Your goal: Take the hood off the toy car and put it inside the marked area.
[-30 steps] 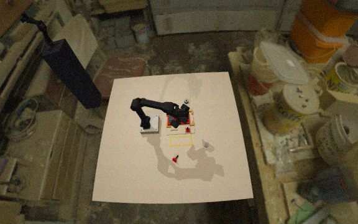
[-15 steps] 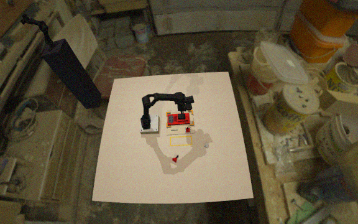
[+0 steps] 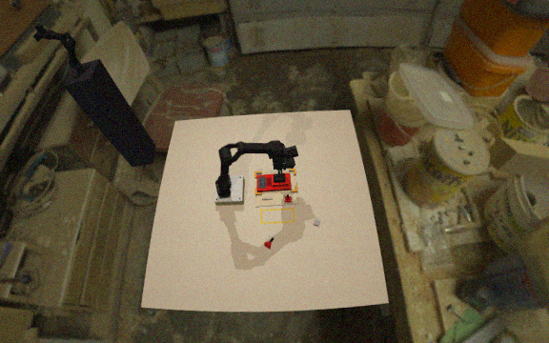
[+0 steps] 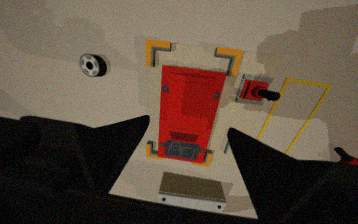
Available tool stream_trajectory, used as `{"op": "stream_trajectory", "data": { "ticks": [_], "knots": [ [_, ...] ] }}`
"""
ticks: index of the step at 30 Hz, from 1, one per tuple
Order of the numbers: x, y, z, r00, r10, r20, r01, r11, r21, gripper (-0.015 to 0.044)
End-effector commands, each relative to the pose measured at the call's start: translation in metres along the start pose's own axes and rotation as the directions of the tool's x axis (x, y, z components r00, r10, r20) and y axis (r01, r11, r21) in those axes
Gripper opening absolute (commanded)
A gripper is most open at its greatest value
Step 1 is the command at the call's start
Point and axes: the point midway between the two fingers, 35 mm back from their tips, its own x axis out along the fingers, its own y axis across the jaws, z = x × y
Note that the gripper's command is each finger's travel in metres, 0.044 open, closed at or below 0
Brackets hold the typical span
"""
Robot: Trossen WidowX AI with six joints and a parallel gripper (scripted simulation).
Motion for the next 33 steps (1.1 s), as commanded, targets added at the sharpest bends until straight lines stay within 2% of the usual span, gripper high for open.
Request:
{"op": "stream_trajectory", "data": {
  "ticks": [1,33],
  "knots": [
    [0.006,0.000,0.000,1.000,-0.007,-0.009,0.007,1.000,-0.008,0.0440],
    [0.031,0.000,0.001,1.000,-0.007,-0.008,0.007,1.000,-0.008,0.0440]
  ]
}}
